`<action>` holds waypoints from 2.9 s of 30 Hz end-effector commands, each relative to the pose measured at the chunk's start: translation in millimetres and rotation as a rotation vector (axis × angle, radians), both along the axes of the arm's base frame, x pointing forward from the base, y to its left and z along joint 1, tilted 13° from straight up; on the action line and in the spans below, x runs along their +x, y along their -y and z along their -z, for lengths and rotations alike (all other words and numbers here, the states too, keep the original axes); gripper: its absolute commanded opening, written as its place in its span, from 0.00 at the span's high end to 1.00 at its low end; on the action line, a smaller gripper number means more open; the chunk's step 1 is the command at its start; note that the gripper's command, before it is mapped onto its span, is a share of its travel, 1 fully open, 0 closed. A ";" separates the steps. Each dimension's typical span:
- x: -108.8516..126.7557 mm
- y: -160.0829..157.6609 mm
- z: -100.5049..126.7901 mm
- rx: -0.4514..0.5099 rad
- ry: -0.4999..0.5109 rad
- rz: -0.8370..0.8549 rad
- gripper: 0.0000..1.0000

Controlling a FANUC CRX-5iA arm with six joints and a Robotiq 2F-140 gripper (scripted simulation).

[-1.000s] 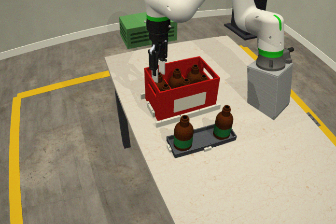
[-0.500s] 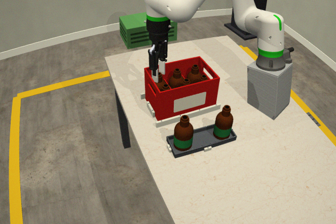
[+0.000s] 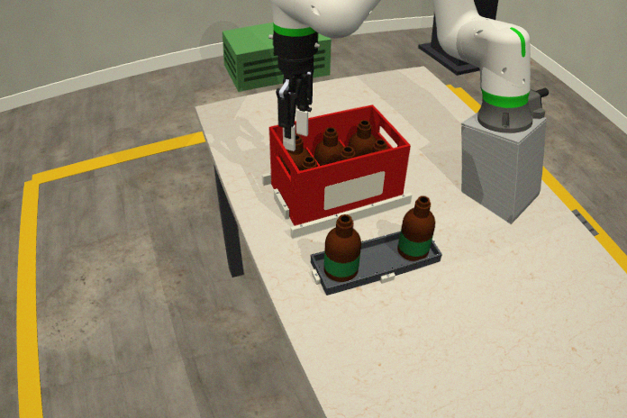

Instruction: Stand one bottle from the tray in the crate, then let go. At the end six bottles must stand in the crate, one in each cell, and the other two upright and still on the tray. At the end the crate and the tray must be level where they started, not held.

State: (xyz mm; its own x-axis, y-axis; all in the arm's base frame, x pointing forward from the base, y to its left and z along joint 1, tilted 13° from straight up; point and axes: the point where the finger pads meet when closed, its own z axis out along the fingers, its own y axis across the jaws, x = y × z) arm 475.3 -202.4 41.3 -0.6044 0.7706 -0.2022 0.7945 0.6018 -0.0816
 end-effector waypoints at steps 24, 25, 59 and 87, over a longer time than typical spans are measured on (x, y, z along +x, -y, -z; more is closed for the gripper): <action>-3.0 -11.1 -51.8 0.000 0.000 0.000 0.62; -3.1 -11.6 -54.0 0.000 0.000 0.000 0.62; -4.3 -15.7 -73.3 0.000 0.000 0.000 1.00; -4.3 -15.7 -73.3 0.000 0.000 0.000 1.00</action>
State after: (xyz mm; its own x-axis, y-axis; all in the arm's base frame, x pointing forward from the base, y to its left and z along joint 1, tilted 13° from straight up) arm 470.8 -186.7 114.4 -0.6044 0.7706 -0.2021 0.7945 0.6018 -0.0817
